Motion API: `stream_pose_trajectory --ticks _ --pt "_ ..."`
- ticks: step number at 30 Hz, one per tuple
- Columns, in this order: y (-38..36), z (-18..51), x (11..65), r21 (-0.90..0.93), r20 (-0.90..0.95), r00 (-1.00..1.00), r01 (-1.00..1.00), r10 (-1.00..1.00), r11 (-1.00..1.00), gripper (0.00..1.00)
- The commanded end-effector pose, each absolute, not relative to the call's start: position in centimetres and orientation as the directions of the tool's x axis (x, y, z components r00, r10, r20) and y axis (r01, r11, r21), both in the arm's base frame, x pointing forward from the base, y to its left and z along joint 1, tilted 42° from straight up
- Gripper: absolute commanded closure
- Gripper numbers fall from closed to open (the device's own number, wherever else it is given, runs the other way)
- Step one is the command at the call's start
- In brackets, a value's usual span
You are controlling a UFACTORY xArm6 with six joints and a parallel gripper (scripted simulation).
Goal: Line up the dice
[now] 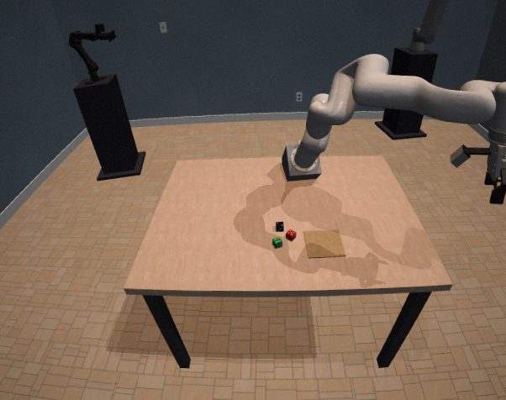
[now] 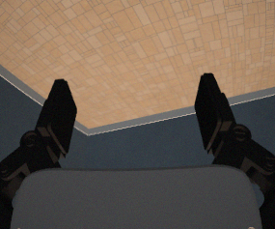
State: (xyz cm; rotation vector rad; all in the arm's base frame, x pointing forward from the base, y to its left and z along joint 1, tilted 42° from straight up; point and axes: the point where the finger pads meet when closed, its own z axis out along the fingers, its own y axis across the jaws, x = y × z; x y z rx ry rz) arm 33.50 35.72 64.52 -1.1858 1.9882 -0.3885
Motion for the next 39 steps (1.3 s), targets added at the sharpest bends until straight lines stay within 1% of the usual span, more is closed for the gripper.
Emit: stream_pose_trajectory --ticks 1,7,16,19,21,24,25,27,28,33,36,37,39 --pt "35.7 64.7 33.4 -0.598 -0.465 -0.265 -0.609 -0.845 0.521 0.0" --pt "35.0 64.2 34.0 -0.579 -0.477 -0.295 -0.604 -0.828 0.548 0.0" --pt "28.5 60.3 37.8 -0.391 -0.554 -0.544 -0.498 -0.63 0.774 0.0" --pt "27.9 60.0 38.1 -0.374 -0.558 -0.564 -0.485 -0.609 0.791 0.0" --pt "25.2 58.4 39.1 -0.291 -0.573 -0.649 -0.41 -0.501 0.864 0.0" --pt "24.2 57.8 39.4 -0.258 -0.577 -0.678 -0.378 -0.456 0.889 0.0" --pt "22.8 57.0 39.8 -0.214 -0.579 -0.715 -0.329 -0.391 0.92 0.0" --pt "22.1 56.6 40.0 -0.192 -0.58 -0.732 -0.305 -0.358 0.933 0.0" --pt "20.8 55.9 40.3 -0.152 -0.579 -0.759 -0.258 -0.298 0.954 0.0" --pt "17.6 54.1 40.8 -0.049 -0.567 -0.813 -0.125 -0.13 0.991 0.0" --pt "17.5 54.0 40.8 -0.043 -0.566 -0.815 -0.118 -0.122 0.992 0.0" --pt "15.2 52.8 41.0 0.029 -0.549 -0.836 -0.015 0.003 0.999 0.0" --pt "14.6 52.4 41.0 0.05 -0.542 -0.839 0.016 0.04 0.999 0.0"
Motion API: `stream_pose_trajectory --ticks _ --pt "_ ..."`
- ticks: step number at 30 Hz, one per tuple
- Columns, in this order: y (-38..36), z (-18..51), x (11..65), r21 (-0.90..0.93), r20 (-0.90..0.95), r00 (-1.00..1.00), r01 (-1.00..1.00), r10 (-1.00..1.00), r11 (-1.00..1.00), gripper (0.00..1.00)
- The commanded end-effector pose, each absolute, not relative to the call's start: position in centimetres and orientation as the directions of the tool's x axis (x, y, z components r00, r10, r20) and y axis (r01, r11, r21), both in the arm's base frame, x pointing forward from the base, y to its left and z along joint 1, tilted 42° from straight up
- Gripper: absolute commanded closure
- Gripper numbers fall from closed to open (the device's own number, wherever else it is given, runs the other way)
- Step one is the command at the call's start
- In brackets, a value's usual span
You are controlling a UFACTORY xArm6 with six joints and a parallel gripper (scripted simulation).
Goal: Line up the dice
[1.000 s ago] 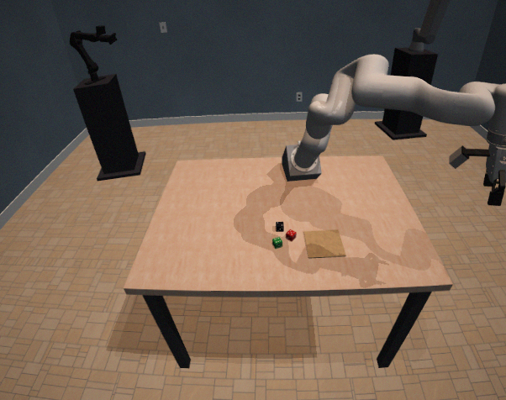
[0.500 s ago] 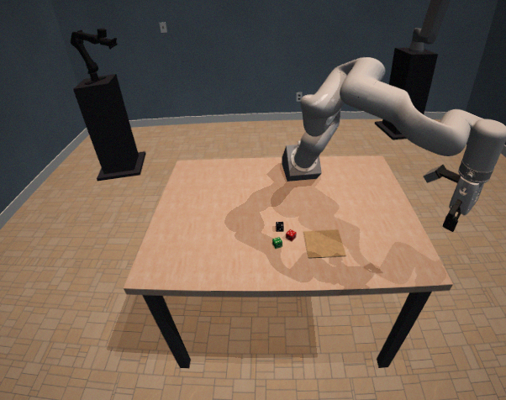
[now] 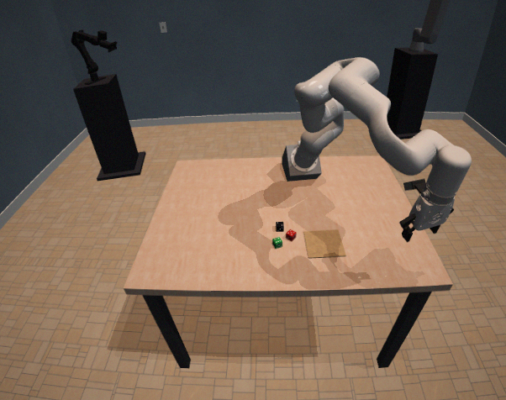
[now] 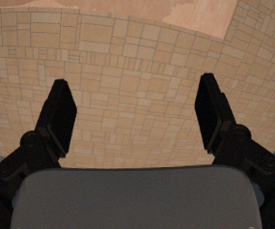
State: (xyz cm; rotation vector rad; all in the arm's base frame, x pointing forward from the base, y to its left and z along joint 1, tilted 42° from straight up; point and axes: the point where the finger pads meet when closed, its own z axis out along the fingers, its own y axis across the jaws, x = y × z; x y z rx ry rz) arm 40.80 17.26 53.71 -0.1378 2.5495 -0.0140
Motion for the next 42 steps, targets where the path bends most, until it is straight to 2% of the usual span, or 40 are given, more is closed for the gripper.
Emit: stream_pose_trajectory --ticks 1,12,14,15,18,29,31,33,42 --pt "14.1 52.1 41.0 0.067 -0.537 -0.841 0.04 0.069 0.997 0.0" --pt "7.7 48.5 40.6 0.267 -0.431 -0.784 0.362 0.447 0.893 0.0" --pt "7.7 48.5 40.6 0.267 -0.431 -0.784 0.362 0.447 0.893 0.0" --pt "6.1 47.5 40.4 0.313 -0.394 -0.745 0.443 0.539 0.84 0.0" --pt "5.4 47.1 40.3 0.335 -0.374 -0.722 0.481 0.583 0.81 0.0" --pt "-0.4 43.5 38.7 0.475 -0.19 -0.466 0.727 0.864 0.496 0.0" --pt "-0.4 43.5 38.7 0.475 -0.19 -0.466 0.727 0.864 0.496 0.0" --pt "-2.1 42.5 38.1 0.505 -0.127 -0.369 0.775 0.921 0.38 0.0" --pt "-5.9 40.0 36.6 0.548 0.031 -0.113 0.833 0.993 0.078 0.0"
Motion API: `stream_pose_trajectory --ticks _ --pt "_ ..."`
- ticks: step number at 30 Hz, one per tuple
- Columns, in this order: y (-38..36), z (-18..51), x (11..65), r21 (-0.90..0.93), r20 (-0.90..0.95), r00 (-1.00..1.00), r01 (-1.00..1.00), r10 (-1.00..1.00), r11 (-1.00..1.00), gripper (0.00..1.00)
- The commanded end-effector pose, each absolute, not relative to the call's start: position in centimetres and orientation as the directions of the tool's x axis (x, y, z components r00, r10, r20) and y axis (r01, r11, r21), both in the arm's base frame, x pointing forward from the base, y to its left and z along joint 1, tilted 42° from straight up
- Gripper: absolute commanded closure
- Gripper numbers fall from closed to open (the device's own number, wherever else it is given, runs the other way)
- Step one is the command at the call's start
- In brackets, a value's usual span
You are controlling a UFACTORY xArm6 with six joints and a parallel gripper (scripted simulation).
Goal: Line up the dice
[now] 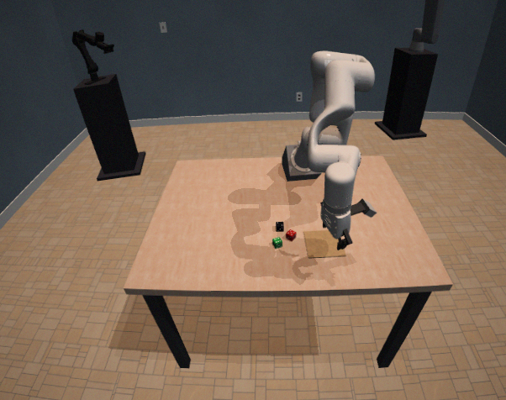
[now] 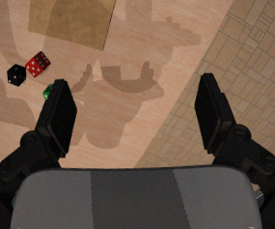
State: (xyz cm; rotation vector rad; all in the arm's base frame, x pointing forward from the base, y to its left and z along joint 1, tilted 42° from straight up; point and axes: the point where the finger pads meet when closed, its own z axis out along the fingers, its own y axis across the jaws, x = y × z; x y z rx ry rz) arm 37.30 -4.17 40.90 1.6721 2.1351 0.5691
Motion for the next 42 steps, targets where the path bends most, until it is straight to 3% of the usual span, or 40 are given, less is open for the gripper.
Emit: stream_pose_trajectory --ticks 1,11,26,32,42 --pt "-6.3 39.7 36.4 0.55 0.049 -0.084 0.834 0.995 0.043 0.0" --pt "-9.9 37.3 34.4 0.55 0.211 0.178 0.791 0.961 -0.268 0.0" --pt "-15.4 33.2 30.6 0.463 0.464 0.54 0.528 0.702 -0.712 0.0" --pt "-16.8 32.0 29.4 0.422 0.524 0.607 0.423 0.597 -0.802 0.0" --pt "-16.9 31.9 29.3 0.418 0.53 0.613 0.413 0.587 -0.809 0.0"
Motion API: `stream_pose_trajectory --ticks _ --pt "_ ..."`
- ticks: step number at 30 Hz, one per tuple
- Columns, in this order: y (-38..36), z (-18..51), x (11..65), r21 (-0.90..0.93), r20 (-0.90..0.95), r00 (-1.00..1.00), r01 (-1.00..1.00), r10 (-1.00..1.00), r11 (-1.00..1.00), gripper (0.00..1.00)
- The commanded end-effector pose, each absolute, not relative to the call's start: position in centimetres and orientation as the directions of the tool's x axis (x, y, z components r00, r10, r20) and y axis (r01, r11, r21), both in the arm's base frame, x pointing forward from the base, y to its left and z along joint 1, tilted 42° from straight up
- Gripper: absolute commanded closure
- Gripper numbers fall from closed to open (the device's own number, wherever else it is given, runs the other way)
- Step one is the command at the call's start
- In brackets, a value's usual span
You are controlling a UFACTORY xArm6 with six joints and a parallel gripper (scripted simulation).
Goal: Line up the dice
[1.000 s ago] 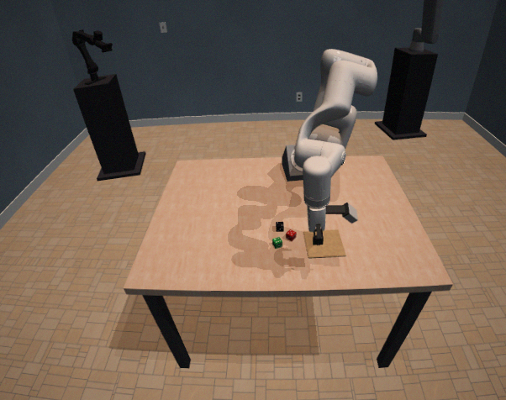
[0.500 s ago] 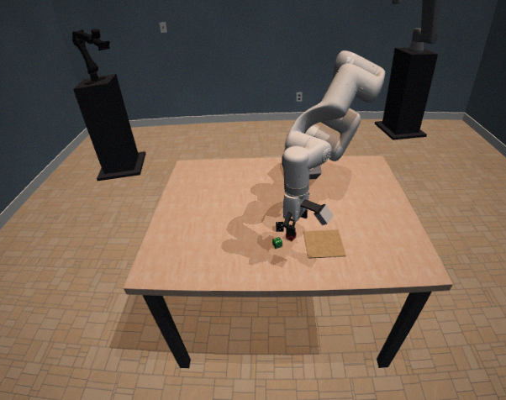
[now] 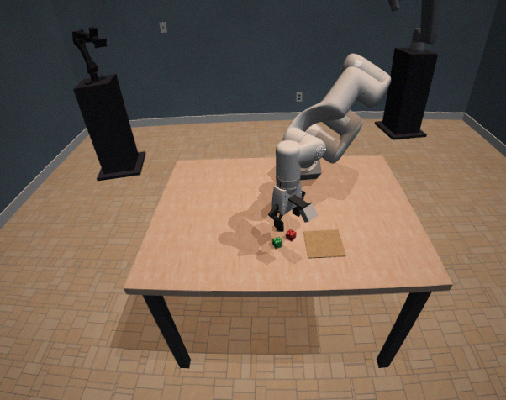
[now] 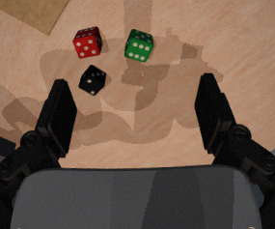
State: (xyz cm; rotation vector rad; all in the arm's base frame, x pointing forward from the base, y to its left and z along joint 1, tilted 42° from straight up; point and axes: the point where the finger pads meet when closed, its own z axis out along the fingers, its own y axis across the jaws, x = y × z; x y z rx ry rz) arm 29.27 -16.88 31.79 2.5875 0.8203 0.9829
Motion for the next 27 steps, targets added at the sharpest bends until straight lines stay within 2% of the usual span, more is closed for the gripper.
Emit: stream_pose_trajectory --ticks 1,15,27 --pt "-16.9 31.9 29.3 0.418 0.53 0.613 0.413 0.587 -0.809 0.0" --pt "-17.1 30.4 30.7 0.417 0.529 0.612 0.416 0.588 -0.808 0.0" --pt "-17.6 25.0 35.9 0.417 0.529 0.612 0.416 0.588 -0.808 0.0"
